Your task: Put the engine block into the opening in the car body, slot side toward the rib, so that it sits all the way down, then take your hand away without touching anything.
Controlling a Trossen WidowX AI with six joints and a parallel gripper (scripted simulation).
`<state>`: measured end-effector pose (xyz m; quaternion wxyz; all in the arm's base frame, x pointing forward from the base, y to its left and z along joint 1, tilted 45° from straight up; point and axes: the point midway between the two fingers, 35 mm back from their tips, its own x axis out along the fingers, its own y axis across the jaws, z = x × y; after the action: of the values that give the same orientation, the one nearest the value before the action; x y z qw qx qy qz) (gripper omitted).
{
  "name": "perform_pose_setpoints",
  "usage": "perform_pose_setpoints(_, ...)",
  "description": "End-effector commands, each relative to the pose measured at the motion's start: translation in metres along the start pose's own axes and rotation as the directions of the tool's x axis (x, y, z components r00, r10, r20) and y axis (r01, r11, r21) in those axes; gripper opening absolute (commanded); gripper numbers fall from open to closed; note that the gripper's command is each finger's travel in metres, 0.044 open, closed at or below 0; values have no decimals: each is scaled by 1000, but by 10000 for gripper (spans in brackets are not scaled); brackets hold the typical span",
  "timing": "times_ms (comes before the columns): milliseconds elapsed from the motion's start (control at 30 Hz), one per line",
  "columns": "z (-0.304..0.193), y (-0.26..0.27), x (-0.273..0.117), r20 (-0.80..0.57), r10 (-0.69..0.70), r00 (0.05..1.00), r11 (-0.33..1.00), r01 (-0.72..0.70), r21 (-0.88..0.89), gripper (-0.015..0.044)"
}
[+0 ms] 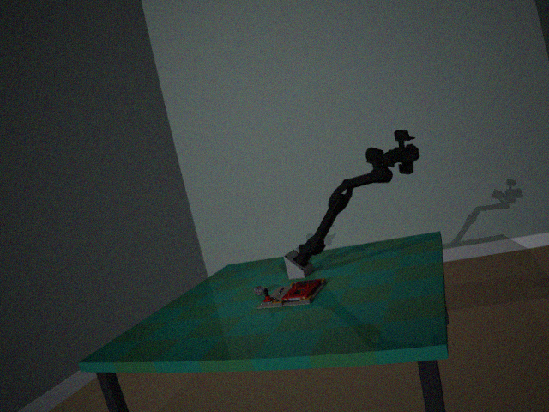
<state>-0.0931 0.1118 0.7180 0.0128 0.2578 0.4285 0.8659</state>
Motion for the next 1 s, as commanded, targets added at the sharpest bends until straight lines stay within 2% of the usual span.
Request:
perform_pose_setpoints(0,0,0,0,0,0,1000,1000,0,0,426)
perform_pose_setpoints(167,16,-5,-7,63,-6,998,999,9,-52,440)
perform_pose_setpoints(400,77,-31,-37,247,-46,968,999,49,-4,440)
perform_pose_setpoints(667,148,-64,-97,476,-108,873,994,84,72,440)
perform_pose_setpoints(967,180,-76,-151,628,-155,763,988,131,85,440)
